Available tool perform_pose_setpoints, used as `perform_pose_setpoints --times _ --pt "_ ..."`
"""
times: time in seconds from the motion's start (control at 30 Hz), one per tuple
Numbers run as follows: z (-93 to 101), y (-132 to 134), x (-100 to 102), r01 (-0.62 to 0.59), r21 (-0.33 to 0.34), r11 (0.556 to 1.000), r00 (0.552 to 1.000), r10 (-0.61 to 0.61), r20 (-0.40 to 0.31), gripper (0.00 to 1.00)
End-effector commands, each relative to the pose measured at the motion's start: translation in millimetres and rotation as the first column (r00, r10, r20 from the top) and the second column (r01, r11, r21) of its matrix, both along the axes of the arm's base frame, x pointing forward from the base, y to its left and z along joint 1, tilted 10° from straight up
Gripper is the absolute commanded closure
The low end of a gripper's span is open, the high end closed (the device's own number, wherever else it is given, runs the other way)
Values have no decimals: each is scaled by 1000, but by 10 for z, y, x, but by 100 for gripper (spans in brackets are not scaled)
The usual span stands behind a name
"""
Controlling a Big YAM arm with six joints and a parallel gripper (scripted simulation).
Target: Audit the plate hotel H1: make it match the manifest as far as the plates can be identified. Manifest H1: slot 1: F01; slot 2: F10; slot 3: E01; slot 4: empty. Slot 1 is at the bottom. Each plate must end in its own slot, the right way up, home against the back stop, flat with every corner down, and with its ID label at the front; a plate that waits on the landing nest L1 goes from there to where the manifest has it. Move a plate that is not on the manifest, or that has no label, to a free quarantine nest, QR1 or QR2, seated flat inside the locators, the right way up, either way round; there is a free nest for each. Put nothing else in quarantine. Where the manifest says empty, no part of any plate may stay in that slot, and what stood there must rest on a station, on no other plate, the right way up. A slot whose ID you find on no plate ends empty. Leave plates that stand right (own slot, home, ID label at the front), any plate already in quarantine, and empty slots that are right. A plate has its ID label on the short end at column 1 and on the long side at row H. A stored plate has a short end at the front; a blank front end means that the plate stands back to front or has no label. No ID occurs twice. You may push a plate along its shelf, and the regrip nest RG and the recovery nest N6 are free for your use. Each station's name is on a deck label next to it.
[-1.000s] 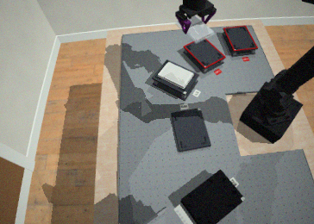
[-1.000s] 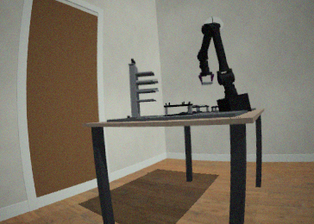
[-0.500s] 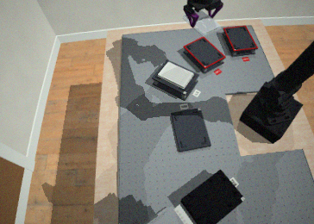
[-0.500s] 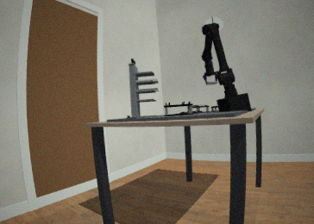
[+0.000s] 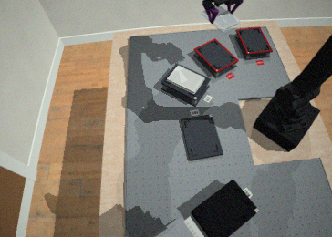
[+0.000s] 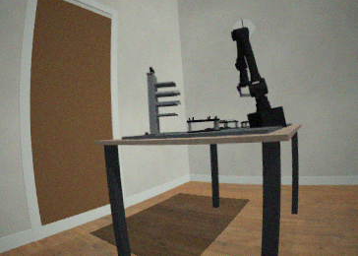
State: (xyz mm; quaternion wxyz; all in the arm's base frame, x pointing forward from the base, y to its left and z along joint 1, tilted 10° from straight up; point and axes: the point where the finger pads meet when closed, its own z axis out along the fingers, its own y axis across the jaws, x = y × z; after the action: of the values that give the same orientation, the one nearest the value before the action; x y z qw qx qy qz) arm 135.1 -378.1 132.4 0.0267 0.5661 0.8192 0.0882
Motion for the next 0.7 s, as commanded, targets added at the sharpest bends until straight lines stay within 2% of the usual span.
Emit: perform_pose_setpoints --times 0.0,0.07,0.13,0.23,0.33,0.4,0.43,0.5,0.67 --pt "192 -356 -79 -6 -76 997 1000 7 19 14" --pt "190 -363 -88 -6 -76 997 1000 7 19 14" --pt "-70 -158 -130 -6 -23 1000 1000 7 7 14" --pt "-149 -117 -18 -32 -23 999 999 32 8 14" --pt "-228 -105 -4 -22 -21 1000 1000 22 7 14" --pt "-228 -105 -4 -22 -21 1000 1000 22 7 14" --pt "-161 -107 2 -17 -43 999 1000 17 13 14" --pt "-306 -96 12 -10 -19 1000 1000 10 6 14" --pt "-437 -77 38 -10 -18 1000 1000 10 7 14"
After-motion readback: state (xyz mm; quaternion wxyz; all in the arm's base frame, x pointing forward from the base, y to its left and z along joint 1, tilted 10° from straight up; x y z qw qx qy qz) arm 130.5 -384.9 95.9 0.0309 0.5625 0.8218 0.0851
